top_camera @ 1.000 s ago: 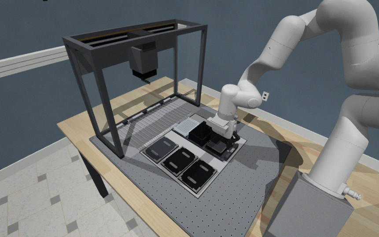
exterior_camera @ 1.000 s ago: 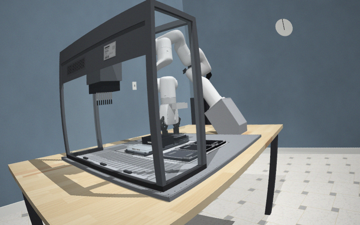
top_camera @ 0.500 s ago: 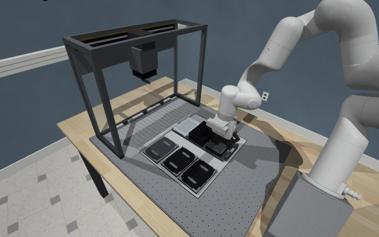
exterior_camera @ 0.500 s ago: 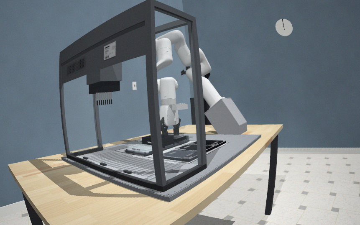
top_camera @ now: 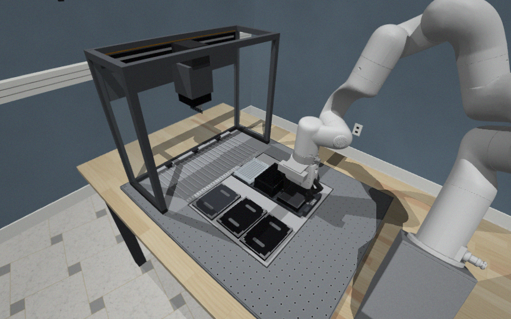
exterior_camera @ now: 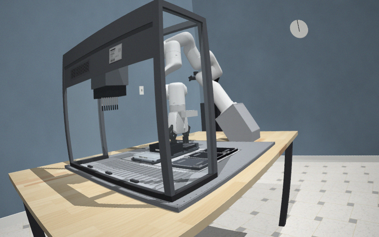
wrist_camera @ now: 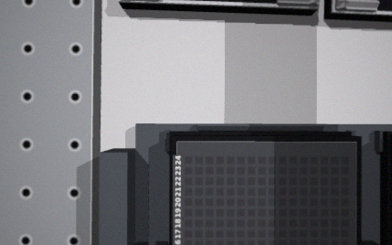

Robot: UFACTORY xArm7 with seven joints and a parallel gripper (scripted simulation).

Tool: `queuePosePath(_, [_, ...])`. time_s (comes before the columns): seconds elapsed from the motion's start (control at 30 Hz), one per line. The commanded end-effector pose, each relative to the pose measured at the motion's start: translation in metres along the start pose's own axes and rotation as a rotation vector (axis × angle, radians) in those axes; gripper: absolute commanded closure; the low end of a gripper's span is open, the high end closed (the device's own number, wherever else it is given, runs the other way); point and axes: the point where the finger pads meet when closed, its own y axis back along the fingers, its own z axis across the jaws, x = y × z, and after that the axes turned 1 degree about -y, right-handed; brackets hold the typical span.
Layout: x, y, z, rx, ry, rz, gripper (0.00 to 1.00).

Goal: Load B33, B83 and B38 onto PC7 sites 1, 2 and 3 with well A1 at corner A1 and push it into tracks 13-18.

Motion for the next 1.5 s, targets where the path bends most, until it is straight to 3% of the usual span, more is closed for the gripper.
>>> queuePosePath(0.0, [0.0007, 0.0010, 0.0013, -0.003, 0.000, 0.001, 1.00])
queuePosePath(0.3, [0.0007, 0.0009, 0.0013, -0.003, 0.000, 0.001, 1.00])
queuePosePath(0.33, [0.0007, 0.0003, 0.0013, -0.003, 0.000, 0.001, 0.00])
queuePosePath(1.47, [0.0007, 0.0003, 0.0014, -0.003, 0.000, 0.001, 0.00])
